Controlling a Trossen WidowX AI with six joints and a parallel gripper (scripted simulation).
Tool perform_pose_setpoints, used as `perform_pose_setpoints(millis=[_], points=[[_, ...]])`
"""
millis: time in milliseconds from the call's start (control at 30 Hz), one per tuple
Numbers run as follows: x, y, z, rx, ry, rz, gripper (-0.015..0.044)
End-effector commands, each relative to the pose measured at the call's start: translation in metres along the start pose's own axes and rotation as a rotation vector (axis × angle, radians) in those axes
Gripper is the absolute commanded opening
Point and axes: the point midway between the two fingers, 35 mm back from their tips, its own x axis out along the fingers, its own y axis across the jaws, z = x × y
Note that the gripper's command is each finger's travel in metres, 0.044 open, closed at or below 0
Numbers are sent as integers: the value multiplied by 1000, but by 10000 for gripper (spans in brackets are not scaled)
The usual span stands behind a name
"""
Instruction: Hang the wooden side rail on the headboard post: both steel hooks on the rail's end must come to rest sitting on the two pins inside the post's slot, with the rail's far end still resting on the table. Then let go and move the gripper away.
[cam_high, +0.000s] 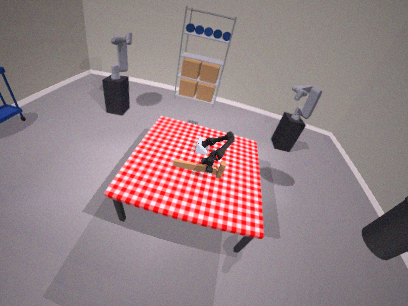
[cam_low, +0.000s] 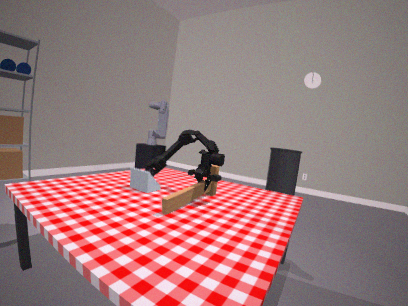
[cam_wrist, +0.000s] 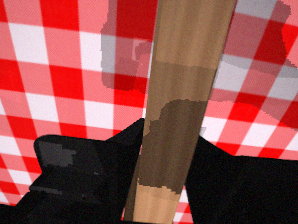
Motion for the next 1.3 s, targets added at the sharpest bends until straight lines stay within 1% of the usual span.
perform_pose_setpoints(millis=[0, 1267], points=[[-5, 1, -1, 3, -2, 14, 0], [-1, 2, -2, 3, -2, 14, 0]])
